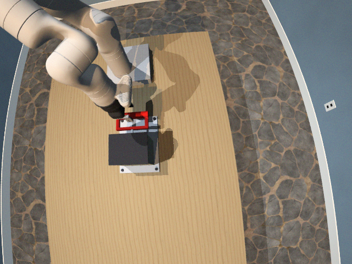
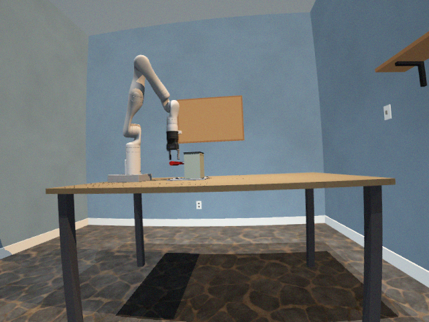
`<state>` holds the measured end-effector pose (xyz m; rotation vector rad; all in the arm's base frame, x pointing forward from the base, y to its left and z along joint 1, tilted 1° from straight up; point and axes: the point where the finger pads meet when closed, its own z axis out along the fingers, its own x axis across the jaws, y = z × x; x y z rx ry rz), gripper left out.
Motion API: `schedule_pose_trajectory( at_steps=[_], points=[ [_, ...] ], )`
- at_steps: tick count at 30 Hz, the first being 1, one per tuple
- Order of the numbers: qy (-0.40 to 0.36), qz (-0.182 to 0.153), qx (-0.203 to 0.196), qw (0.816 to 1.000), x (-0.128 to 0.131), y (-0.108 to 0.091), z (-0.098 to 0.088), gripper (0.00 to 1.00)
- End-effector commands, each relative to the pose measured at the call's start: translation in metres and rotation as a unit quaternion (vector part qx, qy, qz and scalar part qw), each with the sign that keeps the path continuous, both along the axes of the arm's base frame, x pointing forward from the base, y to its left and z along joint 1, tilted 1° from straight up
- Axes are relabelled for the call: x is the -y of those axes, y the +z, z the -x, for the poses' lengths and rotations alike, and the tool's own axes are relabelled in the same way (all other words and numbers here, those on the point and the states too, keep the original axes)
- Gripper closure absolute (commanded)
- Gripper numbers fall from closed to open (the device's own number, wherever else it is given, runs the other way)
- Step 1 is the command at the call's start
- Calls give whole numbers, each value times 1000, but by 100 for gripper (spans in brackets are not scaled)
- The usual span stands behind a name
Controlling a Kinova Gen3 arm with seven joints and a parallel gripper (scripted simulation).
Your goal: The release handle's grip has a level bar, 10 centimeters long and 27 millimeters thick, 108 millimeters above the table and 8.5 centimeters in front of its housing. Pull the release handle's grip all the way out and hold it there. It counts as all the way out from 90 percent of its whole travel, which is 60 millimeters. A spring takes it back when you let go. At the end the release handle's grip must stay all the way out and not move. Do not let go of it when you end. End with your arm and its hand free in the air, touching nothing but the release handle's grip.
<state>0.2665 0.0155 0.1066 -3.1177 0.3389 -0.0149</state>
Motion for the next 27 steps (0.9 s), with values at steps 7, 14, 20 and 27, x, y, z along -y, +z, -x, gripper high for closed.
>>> schedule_pose_trajectory(
  at_steps=[7, 14, 20, 27],
  points=[
    [1, 0, 2, 1000, 1, 0, -2, 2],
    [1, 0, 2, 1000, 1, 0, -2, 2],
    [1, 0, 1, 1000, 2, -1, -1, 2],
    [1, 0, 1, 1000, 2, -4, 0, 2]
  ],
)
